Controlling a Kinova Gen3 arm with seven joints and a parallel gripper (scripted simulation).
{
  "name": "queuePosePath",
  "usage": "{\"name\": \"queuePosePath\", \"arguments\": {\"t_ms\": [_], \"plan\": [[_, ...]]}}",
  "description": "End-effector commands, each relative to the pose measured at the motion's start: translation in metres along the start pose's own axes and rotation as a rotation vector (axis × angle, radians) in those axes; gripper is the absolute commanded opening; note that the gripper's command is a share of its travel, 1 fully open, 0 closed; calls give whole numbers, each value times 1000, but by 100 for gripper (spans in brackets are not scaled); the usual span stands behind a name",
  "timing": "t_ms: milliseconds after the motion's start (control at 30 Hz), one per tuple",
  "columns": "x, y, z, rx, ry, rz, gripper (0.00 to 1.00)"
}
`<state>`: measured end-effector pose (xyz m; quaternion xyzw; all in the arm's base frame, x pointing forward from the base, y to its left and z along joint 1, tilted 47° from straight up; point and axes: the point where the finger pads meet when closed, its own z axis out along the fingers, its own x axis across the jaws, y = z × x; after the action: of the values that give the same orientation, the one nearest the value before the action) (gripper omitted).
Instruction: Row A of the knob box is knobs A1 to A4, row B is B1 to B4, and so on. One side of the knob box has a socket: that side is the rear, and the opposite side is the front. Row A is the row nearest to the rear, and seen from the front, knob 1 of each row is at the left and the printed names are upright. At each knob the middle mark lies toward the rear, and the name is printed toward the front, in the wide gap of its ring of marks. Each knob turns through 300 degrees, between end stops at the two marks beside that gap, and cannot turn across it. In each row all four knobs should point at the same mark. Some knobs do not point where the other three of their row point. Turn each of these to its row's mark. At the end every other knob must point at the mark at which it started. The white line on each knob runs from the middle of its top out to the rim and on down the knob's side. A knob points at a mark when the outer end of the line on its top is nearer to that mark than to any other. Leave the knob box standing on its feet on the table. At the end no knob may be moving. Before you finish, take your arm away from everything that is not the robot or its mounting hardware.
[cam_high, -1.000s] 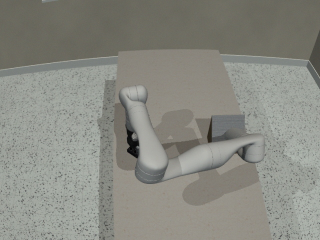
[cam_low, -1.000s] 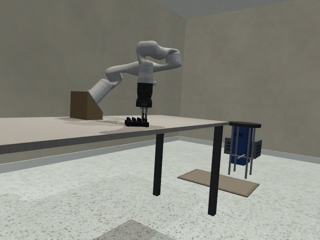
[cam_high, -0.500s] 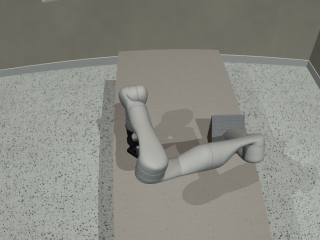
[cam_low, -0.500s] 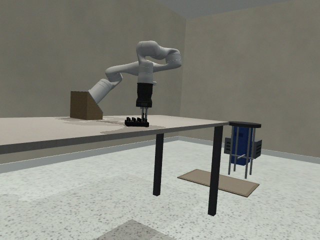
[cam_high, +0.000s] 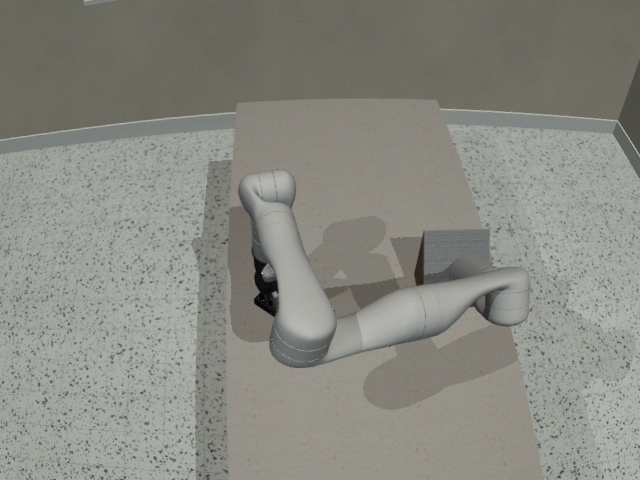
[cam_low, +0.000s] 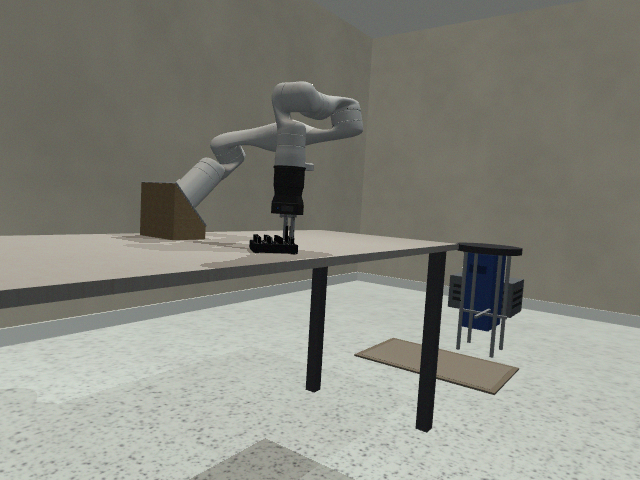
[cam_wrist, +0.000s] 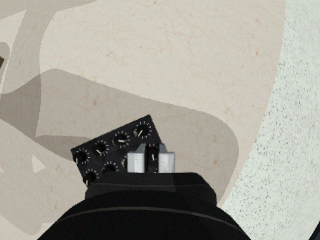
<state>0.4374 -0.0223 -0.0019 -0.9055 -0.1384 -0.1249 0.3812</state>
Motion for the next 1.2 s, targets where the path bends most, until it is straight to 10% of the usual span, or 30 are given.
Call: {"name": "queuePosePath", "arguments": {"t_ms": [0, 1167], "plan": [[0, 0, -1, -1, 1, 12, 30], [0, 0, -1, -1, 2, 619, 30]]}}
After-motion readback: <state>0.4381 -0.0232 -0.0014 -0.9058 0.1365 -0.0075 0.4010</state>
